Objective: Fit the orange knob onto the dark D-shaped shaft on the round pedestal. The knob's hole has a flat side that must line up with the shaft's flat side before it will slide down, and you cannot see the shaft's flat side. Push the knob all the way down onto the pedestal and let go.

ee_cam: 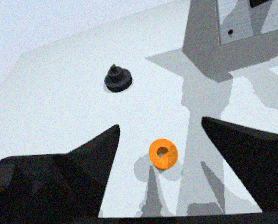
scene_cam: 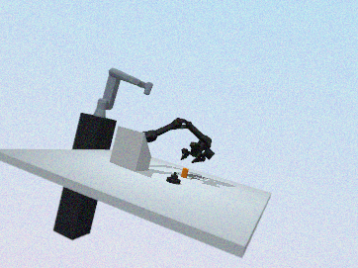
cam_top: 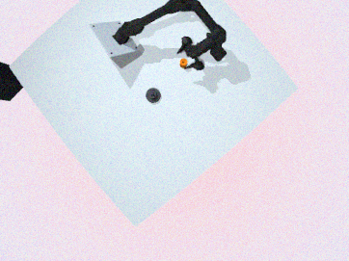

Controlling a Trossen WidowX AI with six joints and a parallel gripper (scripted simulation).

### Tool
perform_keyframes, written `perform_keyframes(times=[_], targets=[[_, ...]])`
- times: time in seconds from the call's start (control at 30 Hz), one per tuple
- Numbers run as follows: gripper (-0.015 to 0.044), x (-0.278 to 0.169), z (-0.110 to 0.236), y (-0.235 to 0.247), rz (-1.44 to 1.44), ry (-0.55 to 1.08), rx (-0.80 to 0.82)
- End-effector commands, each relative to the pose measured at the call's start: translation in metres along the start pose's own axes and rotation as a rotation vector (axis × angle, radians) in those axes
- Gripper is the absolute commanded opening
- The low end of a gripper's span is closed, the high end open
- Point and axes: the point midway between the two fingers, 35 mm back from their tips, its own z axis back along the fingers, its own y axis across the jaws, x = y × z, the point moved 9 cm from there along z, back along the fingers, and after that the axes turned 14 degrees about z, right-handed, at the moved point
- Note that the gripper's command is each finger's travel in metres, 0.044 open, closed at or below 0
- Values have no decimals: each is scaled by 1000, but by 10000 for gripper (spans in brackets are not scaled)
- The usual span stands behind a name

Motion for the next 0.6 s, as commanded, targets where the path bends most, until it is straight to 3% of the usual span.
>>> perform_keyframes(times=[0.0, 0.1, 0.23, 0.4, 0.57], targets=[[440, 8, 4, -6, 15, -2, 8], [440, 20, -2, -5, -5, 121, -8], [440, 54, -14, -7, -39, 473, 6], [440, 93, -25, -17, -39, 875, 133], [440, 98, -27, -19, -35, 925, 158]])
